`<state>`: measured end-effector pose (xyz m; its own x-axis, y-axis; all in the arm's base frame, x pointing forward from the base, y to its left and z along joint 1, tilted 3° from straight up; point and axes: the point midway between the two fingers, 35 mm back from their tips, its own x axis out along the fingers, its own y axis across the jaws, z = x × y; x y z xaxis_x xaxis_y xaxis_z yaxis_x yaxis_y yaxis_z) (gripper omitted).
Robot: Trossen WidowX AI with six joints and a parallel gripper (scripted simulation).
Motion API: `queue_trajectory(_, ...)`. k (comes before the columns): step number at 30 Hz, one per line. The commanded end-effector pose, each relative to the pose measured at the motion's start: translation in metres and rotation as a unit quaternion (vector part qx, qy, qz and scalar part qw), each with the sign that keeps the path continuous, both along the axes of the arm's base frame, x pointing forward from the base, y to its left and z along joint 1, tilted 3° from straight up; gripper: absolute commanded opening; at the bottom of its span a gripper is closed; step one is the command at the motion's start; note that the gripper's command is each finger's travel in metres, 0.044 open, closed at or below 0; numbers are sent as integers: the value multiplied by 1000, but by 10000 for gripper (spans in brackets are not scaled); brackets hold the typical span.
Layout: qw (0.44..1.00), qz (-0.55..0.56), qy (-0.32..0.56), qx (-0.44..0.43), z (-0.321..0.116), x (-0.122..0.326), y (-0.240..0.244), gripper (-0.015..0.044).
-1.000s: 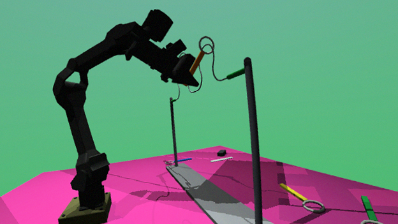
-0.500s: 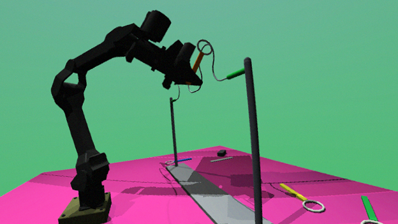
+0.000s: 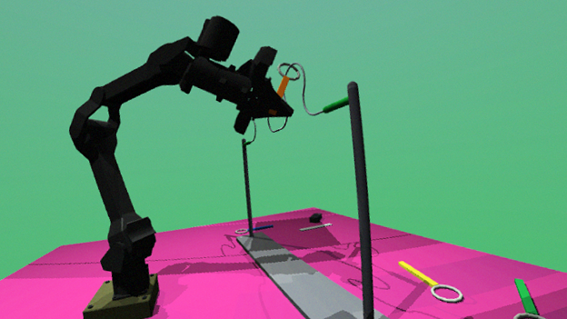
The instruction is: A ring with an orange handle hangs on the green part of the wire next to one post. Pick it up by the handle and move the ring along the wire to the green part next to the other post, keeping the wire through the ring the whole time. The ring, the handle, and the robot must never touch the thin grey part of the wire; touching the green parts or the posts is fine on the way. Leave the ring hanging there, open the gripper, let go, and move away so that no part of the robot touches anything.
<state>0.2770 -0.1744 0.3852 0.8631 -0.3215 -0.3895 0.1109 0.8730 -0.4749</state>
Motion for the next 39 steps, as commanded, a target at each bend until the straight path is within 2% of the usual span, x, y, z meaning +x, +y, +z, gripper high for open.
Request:
queue_trajectory(1,999,-2,1,-38,3,-3,-2,-150)
queue_trajectory(20,972,-12,17,-234,20,-5,-20,-150)
queue_trajectory(39,906,-20,33,-421,43,-7,-30,-150)
